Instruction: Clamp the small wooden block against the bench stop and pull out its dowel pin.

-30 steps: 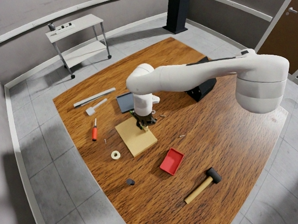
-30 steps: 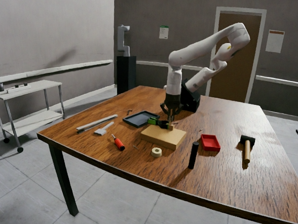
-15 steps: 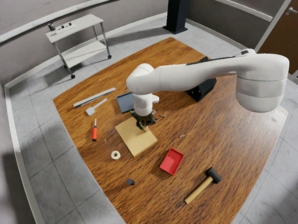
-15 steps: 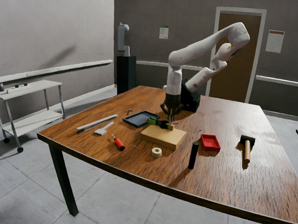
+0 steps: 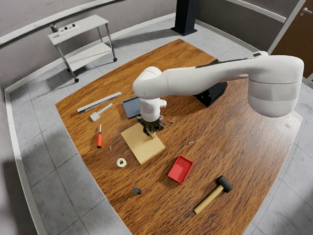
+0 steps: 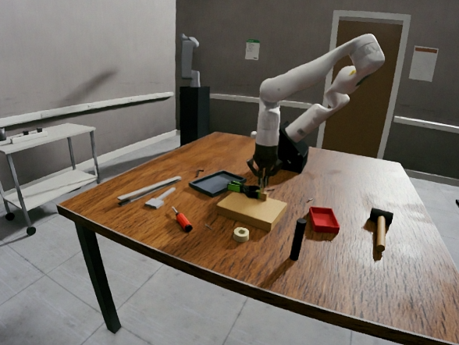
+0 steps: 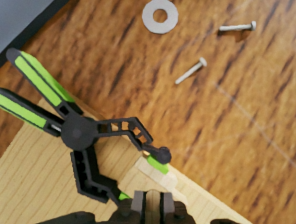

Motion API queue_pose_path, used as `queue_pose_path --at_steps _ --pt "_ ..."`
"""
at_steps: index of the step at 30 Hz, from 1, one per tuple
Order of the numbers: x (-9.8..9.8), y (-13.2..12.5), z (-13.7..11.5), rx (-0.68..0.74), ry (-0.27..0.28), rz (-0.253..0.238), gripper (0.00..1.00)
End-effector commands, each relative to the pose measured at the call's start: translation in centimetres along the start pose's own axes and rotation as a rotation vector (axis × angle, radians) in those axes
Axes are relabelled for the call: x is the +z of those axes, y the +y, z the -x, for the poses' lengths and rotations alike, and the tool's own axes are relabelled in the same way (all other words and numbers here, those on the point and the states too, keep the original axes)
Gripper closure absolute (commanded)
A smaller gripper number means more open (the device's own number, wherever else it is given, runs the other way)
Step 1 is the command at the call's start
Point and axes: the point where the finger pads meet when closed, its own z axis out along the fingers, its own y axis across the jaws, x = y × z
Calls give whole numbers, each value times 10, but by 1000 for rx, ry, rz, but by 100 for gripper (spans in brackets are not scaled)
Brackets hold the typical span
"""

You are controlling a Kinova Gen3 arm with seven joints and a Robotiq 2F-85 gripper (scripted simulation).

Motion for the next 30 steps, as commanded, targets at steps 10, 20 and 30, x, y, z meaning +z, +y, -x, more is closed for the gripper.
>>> queue_pose_path --at_steps 10,20,30 --pt "-1 -1 0 -37 -1 -2 90" --pt "-1 -1 0 -68 -1 -2 90" --pt "-1 -1 0 -98 -1 -2 90"
